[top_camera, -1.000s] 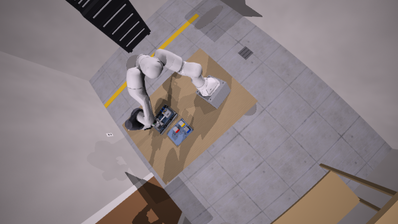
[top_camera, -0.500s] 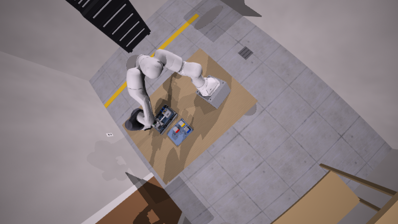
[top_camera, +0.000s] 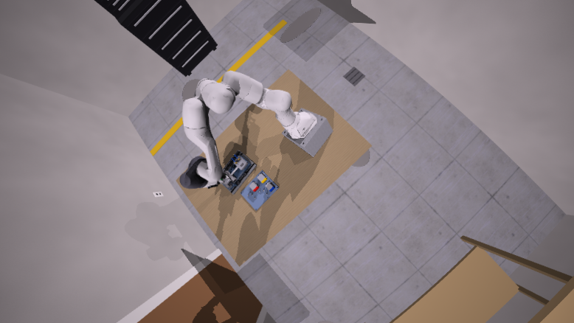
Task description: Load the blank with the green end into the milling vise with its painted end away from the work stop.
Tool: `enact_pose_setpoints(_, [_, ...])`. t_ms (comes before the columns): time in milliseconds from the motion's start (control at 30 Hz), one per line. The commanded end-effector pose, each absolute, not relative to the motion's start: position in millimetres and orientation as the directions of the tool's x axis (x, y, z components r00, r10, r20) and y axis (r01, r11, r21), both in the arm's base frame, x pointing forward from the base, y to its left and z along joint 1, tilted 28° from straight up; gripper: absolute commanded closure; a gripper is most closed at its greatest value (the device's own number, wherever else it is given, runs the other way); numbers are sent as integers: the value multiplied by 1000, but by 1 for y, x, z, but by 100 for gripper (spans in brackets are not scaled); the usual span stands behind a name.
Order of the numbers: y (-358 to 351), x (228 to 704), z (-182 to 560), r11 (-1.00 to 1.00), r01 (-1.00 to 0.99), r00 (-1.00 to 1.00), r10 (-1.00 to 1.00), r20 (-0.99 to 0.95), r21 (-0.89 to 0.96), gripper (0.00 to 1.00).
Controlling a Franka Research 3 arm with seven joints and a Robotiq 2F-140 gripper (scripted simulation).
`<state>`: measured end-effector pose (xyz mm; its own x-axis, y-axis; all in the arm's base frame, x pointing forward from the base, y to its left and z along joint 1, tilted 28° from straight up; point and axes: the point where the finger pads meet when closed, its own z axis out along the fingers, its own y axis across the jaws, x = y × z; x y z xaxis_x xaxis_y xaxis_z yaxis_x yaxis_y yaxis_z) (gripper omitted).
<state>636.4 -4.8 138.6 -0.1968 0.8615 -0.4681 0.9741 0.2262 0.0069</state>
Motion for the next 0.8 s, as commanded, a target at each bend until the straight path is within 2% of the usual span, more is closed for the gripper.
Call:
enact_pose_setpoints(0, [-1,638,141,223,975,-191,864,-465,14,100])
enact_pose_setpoints(767, [-1,638,141,223,975,-191,864,-465,14,100])
